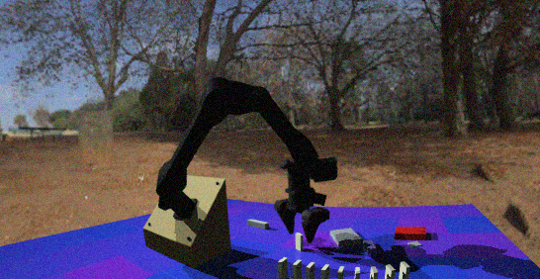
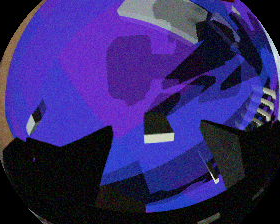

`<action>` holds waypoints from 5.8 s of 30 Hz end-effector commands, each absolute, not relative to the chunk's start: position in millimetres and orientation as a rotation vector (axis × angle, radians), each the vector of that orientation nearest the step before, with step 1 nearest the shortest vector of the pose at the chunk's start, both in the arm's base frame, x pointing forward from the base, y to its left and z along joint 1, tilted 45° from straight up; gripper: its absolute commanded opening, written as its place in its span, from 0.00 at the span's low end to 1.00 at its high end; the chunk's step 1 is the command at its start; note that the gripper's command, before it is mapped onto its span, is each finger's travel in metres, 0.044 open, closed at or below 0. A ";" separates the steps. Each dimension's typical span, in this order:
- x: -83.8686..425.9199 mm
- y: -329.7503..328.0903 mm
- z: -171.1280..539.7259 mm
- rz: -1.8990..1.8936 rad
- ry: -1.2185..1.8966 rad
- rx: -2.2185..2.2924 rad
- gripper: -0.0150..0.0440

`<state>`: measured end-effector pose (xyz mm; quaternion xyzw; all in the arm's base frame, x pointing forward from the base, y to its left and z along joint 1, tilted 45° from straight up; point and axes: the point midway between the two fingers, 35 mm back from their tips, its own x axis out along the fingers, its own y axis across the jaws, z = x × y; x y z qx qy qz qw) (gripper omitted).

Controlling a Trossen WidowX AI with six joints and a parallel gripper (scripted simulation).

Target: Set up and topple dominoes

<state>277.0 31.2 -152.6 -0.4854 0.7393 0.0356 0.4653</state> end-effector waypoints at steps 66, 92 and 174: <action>266.5 1.6 50.3 -0.773 1.507 -0.448 0.44; 257.2 -80.6 -34.3 -0.773 1.505 -0.449 0.44; 223.4 -36.5 5.2 0.600 1.866 -1.561 0.25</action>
